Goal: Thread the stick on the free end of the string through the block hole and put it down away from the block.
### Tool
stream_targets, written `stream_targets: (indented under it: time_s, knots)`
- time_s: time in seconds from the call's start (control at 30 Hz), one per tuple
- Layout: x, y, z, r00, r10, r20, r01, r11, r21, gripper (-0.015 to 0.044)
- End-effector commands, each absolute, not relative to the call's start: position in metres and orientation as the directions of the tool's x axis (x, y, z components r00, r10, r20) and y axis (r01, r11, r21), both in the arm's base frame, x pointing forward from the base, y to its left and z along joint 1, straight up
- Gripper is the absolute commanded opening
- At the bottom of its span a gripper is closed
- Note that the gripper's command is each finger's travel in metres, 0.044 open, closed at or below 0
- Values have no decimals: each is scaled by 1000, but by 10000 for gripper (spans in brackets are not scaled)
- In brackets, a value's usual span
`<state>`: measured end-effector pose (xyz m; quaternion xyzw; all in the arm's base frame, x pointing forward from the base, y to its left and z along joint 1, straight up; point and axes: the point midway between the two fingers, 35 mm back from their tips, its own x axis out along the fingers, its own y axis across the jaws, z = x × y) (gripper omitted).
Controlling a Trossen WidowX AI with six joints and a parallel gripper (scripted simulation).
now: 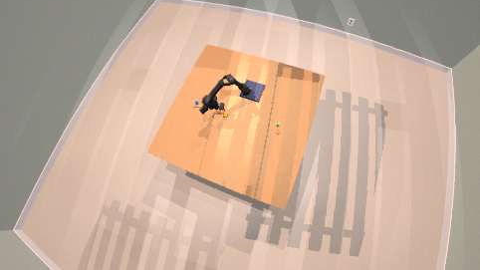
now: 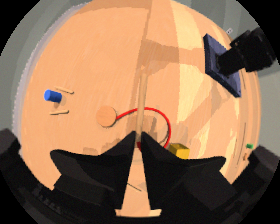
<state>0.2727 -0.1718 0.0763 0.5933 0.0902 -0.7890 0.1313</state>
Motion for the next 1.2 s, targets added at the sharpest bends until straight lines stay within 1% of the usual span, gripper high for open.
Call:
stream_targets:
  time_s: [0.0,1.17]
  knots:
    - [272,-172,77,-261,-101,-960,319,-948,13,0]
    - [310,-159,78,-196,-95,-976,315,-949,29,0]
